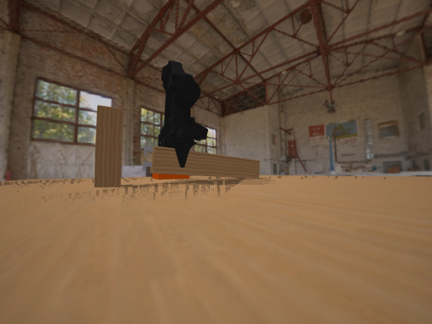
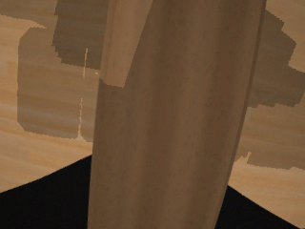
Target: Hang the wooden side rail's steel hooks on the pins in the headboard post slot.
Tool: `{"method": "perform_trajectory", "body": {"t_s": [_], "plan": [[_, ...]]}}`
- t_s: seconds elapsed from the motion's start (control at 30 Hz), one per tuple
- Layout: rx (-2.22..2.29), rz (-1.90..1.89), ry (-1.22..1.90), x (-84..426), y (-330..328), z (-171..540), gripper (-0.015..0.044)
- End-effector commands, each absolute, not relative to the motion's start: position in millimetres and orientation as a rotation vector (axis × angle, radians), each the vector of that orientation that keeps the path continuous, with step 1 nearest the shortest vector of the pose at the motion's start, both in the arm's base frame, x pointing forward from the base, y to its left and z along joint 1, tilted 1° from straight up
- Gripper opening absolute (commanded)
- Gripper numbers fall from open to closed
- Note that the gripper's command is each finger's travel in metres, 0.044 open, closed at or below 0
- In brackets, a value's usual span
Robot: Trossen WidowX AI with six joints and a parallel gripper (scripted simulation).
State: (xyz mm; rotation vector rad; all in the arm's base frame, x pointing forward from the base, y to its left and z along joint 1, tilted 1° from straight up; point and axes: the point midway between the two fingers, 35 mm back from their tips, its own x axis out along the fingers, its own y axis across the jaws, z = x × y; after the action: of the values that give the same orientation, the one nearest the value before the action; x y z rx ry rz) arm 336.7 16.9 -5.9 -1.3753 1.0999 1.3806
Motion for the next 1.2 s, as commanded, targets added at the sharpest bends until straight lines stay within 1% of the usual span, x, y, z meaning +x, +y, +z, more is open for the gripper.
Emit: {"method": "perform_trajectory", "body": {"t_s": [0.0,1.17], "plan": [[-1.386,1.367,1.080,341.6,17.7,1.5,0.0000],[-1.386,1.367,1.080,342.6,17.0,4.8,0.0000]]}}
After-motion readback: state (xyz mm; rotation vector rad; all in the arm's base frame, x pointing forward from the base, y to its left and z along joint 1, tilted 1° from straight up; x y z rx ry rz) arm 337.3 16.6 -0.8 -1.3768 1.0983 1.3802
